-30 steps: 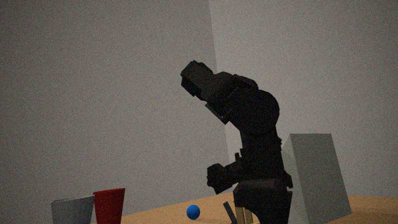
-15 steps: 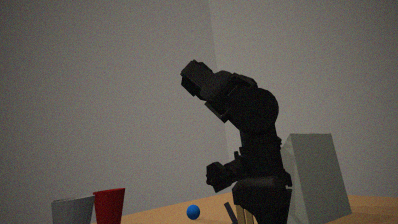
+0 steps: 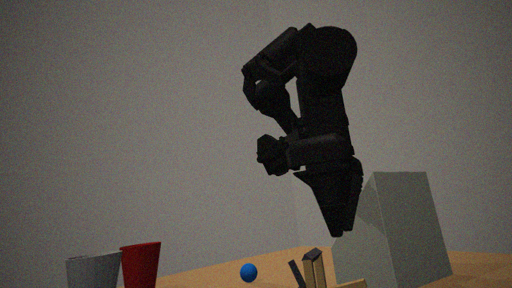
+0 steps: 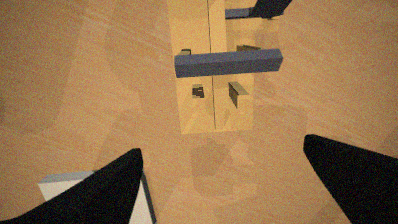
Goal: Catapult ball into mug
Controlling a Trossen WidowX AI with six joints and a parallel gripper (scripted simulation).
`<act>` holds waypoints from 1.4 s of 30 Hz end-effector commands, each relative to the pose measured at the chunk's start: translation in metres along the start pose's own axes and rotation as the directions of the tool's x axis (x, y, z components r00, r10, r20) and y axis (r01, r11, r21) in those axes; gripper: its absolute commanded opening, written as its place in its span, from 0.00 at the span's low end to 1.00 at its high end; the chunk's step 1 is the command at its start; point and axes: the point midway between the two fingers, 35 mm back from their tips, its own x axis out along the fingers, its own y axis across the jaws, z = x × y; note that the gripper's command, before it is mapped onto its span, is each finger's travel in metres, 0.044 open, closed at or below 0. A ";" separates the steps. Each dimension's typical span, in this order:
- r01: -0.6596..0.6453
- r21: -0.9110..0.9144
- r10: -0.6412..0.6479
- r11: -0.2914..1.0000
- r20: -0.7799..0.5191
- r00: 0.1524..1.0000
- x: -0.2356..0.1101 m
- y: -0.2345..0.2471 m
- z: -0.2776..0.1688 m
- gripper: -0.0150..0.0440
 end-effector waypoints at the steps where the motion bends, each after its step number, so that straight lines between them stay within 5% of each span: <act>1: 0.011 -0.055 -0.010 0.998 0.003 1.000 0.004 -0.002 -0.001 1.00; 19: 0.012 -0.629 -0.012 0.777 0.004 1.000 0.003 -0.003 -0.001 1.00; 42: 0.005 -0.996 -0.014 0.091 0.004 1.000 0.001 -0.004 -0.002 1.00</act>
